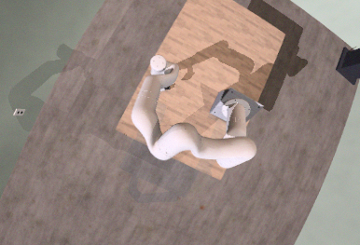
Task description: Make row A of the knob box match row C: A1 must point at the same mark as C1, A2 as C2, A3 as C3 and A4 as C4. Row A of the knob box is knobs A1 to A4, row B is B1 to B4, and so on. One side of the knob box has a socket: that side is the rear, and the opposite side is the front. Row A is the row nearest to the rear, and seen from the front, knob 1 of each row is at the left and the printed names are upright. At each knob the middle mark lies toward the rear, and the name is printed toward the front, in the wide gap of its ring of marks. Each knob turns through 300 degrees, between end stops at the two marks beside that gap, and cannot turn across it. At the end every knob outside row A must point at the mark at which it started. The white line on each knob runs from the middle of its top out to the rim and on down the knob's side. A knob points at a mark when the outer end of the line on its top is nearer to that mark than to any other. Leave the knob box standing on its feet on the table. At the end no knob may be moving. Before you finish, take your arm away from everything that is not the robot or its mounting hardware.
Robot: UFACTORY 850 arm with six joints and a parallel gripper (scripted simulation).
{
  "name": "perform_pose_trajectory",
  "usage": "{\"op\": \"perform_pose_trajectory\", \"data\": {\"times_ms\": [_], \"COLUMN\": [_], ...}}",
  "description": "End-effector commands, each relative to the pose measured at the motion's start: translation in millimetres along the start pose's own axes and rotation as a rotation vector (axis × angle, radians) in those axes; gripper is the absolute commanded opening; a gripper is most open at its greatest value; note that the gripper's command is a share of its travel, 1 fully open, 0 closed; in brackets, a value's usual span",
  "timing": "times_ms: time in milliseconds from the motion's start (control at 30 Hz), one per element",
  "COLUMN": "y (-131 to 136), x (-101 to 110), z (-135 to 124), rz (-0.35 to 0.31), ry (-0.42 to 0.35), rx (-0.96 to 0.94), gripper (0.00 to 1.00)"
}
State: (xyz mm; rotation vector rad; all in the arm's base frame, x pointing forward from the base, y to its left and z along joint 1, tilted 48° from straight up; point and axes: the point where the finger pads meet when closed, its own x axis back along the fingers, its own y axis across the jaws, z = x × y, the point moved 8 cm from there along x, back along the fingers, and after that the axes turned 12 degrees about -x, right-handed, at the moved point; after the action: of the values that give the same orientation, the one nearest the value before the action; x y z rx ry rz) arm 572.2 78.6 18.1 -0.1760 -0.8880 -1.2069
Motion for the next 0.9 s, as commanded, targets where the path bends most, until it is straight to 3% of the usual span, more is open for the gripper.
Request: {"op": "perform_pose_trajectory", "data": {"times_ms": [0,867], "y": [0.5,0.5], "x": [-2.0,-8.0], "z": [-0.3,-0.3], "rz": [-0.001,-0.001], "ry": [-0.001,-0.001], "rx": [0.001,0.001], "gripper": [0.19,0.19]}}
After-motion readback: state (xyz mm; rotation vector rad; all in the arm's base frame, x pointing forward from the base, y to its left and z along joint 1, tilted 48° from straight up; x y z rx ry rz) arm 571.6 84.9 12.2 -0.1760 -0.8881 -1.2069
